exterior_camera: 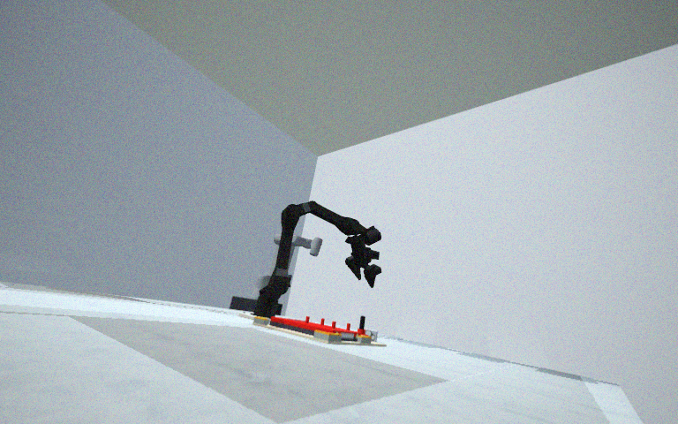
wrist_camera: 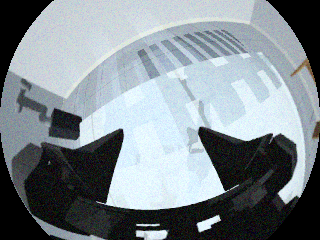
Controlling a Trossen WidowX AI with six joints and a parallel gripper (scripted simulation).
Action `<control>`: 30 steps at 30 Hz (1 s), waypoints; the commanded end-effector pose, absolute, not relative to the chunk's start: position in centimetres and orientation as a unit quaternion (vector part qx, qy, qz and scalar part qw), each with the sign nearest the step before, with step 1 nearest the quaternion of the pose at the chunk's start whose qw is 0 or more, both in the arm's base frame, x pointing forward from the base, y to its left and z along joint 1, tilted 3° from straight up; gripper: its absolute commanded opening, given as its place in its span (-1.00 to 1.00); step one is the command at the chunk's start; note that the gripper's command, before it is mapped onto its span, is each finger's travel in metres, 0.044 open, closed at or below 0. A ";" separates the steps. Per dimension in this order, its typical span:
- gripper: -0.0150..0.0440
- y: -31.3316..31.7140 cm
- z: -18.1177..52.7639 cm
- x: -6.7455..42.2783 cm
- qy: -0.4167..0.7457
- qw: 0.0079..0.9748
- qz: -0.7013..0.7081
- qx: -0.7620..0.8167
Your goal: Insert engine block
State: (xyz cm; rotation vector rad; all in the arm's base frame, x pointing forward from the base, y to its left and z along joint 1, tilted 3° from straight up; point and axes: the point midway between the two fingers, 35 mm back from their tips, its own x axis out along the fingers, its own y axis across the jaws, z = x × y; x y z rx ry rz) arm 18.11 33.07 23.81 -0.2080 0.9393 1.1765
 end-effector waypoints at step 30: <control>1.00 7.6 18.3 34.6 0.391 0.502 0.533 -0.558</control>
